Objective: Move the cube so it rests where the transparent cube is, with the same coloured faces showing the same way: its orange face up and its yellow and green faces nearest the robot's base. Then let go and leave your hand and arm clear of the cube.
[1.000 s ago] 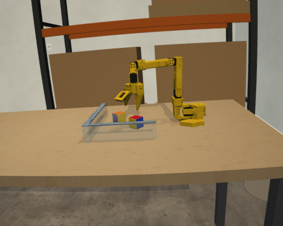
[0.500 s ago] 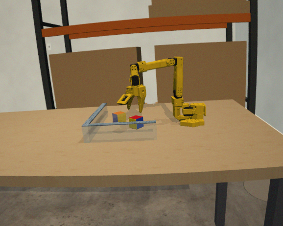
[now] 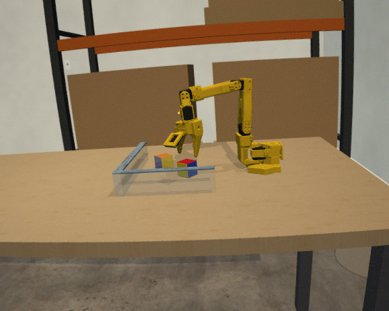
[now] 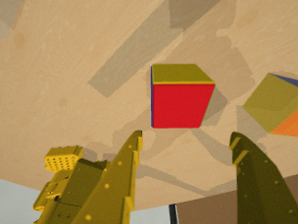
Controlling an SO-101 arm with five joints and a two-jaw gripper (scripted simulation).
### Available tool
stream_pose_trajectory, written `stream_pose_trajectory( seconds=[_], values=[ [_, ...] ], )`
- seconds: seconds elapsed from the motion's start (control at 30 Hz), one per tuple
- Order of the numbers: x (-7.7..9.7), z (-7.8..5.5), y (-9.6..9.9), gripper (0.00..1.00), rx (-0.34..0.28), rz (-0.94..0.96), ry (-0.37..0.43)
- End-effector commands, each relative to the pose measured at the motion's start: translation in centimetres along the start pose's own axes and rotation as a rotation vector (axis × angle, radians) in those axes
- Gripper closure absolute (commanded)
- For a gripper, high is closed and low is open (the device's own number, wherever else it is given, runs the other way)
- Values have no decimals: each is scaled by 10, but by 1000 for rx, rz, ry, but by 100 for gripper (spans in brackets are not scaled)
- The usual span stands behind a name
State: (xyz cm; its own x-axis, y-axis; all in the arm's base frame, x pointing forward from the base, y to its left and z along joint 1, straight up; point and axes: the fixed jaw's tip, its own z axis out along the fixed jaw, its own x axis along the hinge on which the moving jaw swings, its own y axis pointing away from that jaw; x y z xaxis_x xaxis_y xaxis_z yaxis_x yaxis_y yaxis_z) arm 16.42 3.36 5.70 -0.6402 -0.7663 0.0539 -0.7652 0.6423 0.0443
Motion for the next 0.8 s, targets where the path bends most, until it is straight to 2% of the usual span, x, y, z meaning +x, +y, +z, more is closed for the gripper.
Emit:
stream_pose_trajectory(
  seconds=[0.0,0.77],
  values=[
    [-8,-12,-3,64,57,-3,-69],
    [-8,-9,2,65,46,-15,-55]
  ],
)
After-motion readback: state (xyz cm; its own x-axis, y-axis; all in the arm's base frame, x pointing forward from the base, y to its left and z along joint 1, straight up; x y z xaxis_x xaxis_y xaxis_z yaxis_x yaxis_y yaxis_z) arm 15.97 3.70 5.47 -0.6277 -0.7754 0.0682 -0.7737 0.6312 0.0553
